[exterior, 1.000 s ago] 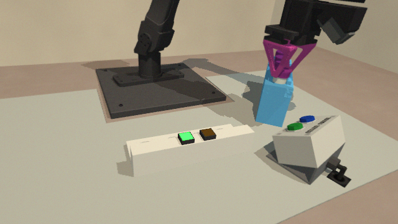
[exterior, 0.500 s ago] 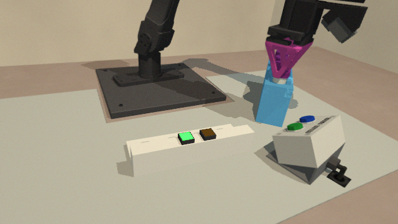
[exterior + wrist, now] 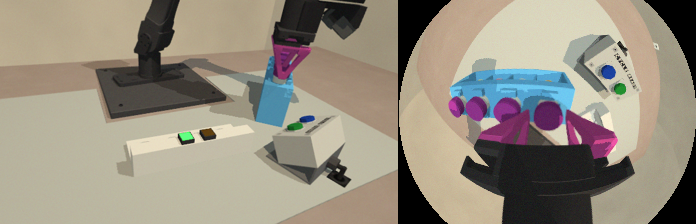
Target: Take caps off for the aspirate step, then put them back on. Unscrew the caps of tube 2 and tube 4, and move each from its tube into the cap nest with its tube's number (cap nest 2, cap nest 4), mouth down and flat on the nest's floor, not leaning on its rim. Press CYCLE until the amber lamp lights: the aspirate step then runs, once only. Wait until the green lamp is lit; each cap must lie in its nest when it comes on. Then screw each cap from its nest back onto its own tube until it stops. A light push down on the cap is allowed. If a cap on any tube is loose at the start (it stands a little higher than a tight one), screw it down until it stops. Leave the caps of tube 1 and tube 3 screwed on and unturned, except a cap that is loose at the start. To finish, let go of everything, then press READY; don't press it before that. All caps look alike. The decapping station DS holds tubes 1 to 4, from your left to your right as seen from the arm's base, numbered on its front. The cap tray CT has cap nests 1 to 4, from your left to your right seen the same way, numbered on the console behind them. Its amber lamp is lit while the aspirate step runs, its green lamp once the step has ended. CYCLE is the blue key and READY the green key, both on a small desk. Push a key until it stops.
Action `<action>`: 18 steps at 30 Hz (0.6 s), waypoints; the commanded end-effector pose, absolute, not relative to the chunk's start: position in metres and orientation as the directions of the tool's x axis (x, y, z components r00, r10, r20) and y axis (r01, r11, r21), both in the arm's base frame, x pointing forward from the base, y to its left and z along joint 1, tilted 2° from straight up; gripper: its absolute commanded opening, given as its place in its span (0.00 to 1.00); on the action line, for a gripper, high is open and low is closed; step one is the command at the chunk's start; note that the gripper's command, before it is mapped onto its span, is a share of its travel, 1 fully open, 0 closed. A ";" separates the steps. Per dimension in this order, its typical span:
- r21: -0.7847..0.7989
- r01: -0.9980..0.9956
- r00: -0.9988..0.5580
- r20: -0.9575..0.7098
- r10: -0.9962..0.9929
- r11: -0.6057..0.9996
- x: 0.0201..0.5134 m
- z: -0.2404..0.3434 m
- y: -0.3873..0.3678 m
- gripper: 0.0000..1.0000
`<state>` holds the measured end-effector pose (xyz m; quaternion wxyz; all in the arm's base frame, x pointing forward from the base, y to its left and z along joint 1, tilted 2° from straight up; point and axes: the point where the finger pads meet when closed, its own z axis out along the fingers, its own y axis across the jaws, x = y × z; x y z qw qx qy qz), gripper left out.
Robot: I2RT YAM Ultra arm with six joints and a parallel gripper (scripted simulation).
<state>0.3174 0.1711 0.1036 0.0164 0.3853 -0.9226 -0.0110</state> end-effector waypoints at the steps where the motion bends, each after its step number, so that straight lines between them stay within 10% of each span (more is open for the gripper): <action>1: 0.028 -0.764 -0.644 0.001 -0.765 0.644 0.321 0.109 0.173 0.49; 5: 0.028 -0.764 -0.644 0.001 -0.765 0.644 0.321 0.109 0.173 0.49; 6: 0.028 -0.764 -0.644 0.001 -0.765 0.644 0.321 0.109 0.173 0.00; 18: 0.028 -0.764 -0.644 0.001 -0.765 0.644 0.321 0.109 0.173 0.00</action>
